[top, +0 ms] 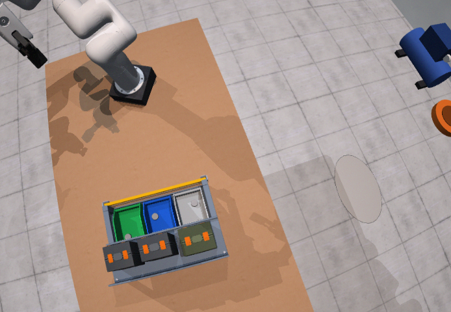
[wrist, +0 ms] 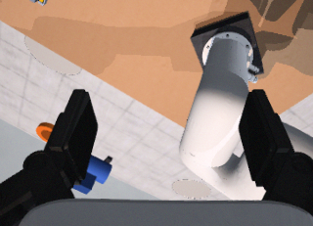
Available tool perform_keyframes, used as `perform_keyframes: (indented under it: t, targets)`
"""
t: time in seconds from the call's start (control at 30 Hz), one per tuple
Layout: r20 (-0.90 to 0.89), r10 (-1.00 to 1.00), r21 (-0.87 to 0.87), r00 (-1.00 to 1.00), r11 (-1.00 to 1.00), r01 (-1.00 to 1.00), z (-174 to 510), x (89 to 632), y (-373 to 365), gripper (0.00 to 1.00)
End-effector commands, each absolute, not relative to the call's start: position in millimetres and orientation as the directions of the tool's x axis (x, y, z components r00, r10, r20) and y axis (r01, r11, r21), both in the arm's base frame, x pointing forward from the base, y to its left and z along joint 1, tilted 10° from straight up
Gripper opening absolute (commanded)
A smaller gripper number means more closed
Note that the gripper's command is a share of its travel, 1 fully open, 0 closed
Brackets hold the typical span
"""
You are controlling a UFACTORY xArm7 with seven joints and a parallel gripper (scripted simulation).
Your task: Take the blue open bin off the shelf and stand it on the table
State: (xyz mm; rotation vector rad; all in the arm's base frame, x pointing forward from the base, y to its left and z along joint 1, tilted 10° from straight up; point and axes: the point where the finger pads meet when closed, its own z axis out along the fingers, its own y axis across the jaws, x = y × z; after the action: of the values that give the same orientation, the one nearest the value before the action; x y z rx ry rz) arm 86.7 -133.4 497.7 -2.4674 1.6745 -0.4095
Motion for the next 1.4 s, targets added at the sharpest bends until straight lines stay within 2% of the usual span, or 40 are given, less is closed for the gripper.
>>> perform_keyframes:
  t: [0.0, 0.03, 0.2, 0.6, 0.77, 1.17, 1.37]
  targets:
    - [0.15, -0.929, -0.262, 0.339, -0.367, -0.892, 499, 85, -135, 1.0]
    - [0.15, -0.929, -0.262, 0.339, -0.367, -0.892, 499, 85, -135, 1.0]
    - [0.094, -0.99, -0.334, 0.102, -0.128, -0.934, 496, 45, -162, 1.0]
    - [0.094, -0.99, -0.334, 0.102, -0.128, -0.934, 496, 45, -162, 1.0]
    - [0.023, -0.99, -0.389, -0.139, 0.119, -0.914, 494, 5, -190, 1.0]
    - [0.023, -0.99, -0.389, -0.139, 0.119, -0.914, 494, 5, -190, 1.0]
    - [-0.06, -0.928, -0.424, -0.367, 0.357, -0.833, 492, -35, -218, 1.0]
